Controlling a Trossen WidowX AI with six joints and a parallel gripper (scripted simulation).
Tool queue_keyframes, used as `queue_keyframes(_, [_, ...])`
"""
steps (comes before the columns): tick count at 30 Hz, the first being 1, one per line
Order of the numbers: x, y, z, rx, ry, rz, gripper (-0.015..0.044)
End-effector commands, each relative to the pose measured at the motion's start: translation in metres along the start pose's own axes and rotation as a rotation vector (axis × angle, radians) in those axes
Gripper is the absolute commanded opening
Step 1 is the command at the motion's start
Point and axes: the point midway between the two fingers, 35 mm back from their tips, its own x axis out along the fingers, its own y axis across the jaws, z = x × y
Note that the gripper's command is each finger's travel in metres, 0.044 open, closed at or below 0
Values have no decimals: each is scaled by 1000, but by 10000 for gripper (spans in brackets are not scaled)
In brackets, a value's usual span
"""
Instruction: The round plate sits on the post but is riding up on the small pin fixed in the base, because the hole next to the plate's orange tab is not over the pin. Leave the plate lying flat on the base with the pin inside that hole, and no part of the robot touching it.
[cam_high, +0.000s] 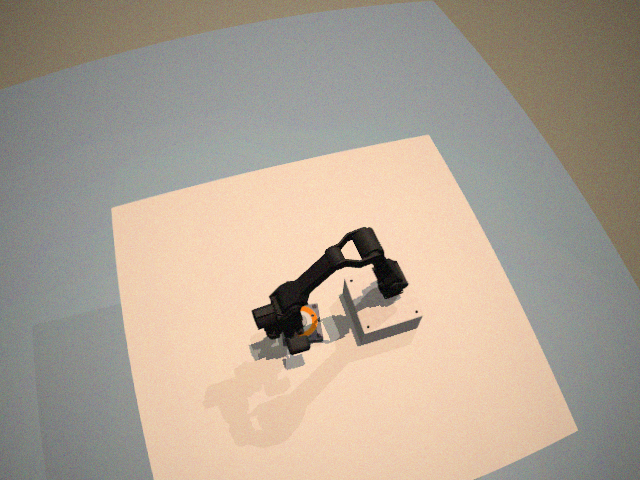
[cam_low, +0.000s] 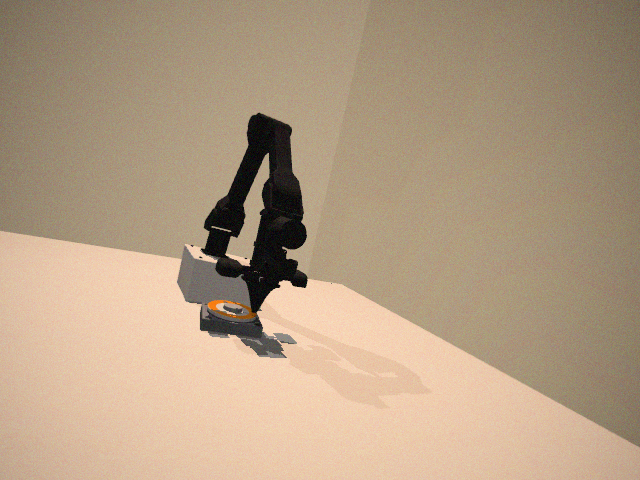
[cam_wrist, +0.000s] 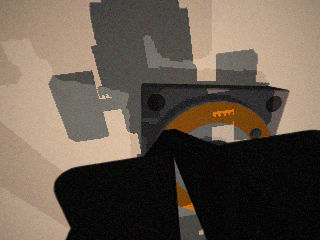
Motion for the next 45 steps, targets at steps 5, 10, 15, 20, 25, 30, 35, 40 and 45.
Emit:
queue_keyframes(5, [3, 3, -6, 3, -2, -3, 0])
queue_keyframes(10, [3, 8, -12, 3, -1, -2, 0])
queue_keyframes(15, [4, 10, -17, 3, -1, -2, 0])
queue_keyframes(20, [4, 11, -19, 3, 0, -2, 0])
queue_keyframes(25, [4, 12, -21, 3, 0, -2, 0])
queue_keyframes(30, [5, 12, -23, 3, 0, -2, 0])
queue_keyframes(35, [5, 13, -25, 3, 0, -2, 0])
queue_keyframes(40, [5, 14, -27, 3, 0, -2, 0])
queue_keyframes(45, [5, 14, -29, 3, 1, -2, 0])
